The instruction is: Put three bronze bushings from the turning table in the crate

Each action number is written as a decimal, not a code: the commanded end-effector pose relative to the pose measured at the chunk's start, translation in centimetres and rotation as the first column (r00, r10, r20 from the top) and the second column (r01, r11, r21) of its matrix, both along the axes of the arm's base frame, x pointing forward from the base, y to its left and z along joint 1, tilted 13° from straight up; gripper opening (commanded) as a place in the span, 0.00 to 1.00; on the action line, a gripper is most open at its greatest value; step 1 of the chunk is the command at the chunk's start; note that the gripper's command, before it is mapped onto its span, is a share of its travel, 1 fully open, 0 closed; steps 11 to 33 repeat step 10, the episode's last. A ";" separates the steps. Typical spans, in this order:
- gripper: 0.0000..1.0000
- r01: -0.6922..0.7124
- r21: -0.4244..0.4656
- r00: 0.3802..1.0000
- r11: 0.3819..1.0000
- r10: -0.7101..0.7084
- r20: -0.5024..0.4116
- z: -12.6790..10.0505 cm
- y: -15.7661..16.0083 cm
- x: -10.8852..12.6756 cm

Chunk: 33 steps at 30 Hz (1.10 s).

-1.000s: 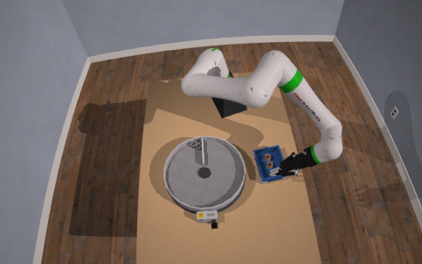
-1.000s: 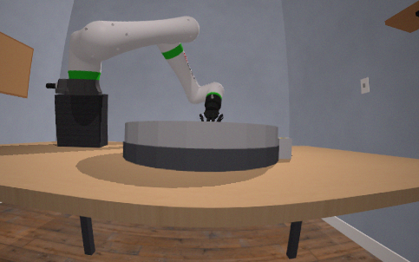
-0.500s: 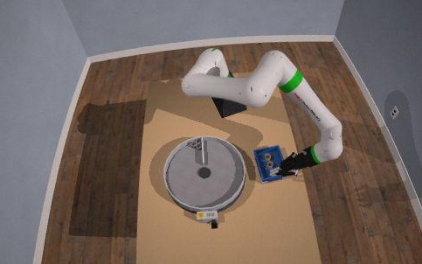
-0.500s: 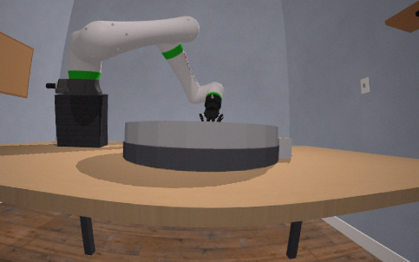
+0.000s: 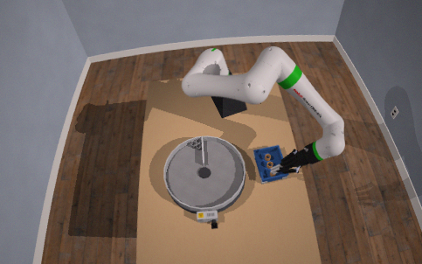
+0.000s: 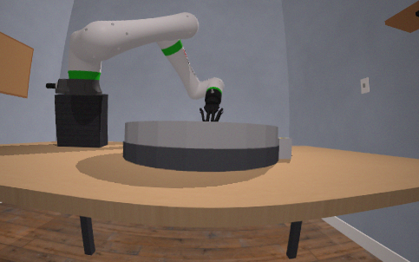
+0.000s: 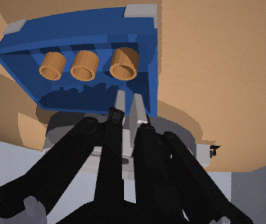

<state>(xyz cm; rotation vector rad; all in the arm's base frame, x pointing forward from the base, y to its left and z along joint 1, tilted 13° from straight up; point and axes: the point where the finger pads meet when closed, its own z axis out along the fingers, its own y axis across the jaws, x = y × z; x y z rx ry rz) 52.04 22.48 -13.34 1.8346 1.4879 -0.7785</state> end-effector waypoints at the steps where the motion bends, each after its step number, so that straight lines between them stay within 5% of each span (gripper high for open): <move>1: 0.07 0.000 0.000 1.000 1.000 0.000 0.000 1.9 0.4 -0.1; 9: 0.07 0.000 0.000 1.000 1.000 0.000 0.000 5.1 1.1 -0.4; 33: 0.07 0.000 0.000 1.000 1.000 0.000 0.000 5.1 1.1 -0.4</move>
